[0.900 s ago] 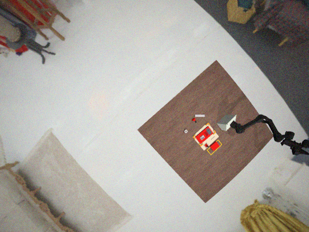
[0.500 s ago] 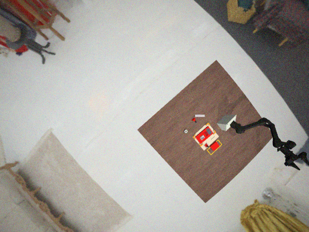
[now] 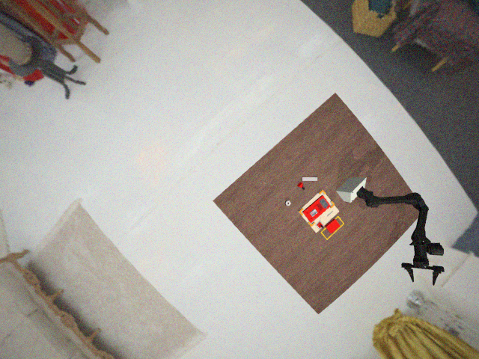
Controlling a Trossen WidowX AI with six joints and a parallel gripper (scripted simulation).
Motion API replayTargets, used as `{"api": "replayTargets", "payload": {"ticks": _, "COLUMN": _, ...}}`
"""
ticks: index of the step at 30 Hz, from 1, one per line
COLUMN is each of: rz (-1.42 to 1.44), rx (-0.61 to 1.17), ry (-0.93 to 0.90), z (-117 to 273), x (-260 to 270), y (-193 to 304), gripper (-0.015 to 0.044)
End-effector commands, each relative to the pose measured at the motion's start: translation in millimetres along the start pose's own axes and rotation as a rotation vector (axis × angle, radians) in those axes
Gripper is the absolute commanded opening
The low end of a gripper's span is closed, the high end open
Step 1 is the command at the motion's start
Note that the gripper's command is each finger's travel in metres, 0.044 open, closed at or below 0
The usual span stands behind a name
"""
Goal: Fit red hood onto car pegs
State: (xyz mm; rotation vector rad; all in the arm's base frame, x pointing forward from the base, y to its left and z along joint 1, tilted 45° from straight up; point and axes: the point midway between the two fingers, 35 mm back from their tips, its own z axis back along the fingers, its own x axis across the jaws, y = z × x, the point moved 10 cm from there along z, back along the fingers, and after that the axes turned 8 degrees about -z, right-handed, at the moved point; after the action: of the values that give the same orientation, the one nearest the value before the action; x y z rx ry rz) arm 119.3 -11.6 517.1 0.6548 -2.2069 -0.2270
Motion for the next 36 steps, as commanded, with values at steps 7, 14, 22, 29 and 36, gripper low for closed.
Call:
{"api": "replayTargets", "payload": {"ticks": 7, "rz": 0.247, "rx": -0.095, "ry": 0.354, "z": -21, "x": -66, "y": -53, "gripper": 0.044}}
{"api": "replayTargets", "payload": {"ticks": 14, "rz": 0.445, "rx": -0.078, "ry": 0.74, "z": -21, "x": -132, "y": -105, "gripper": 0.044}}
{"api": "replayTargets", "payload": {"ticks": 22, "rz": 0.569, "rx": 0.11, "ry": 1.19, "z": 4, "x": -208, "y": -157, "gripper": 0.044}}
{"api": "replayTargets", "payload": {"ticks": 29, "rz": 0.531, "rx": 0.445, "ry": 1.531, "z": 51, "x": -270, "y": -192, "gripper": 0.044}}
{"api": "replayTargets", "payload": {"ticks": 36, "rz": 0.329, "rx": 0.845, "ry": 1.683, "z": 107, "x": -316, "y": -218, "gripper": 0.044}}
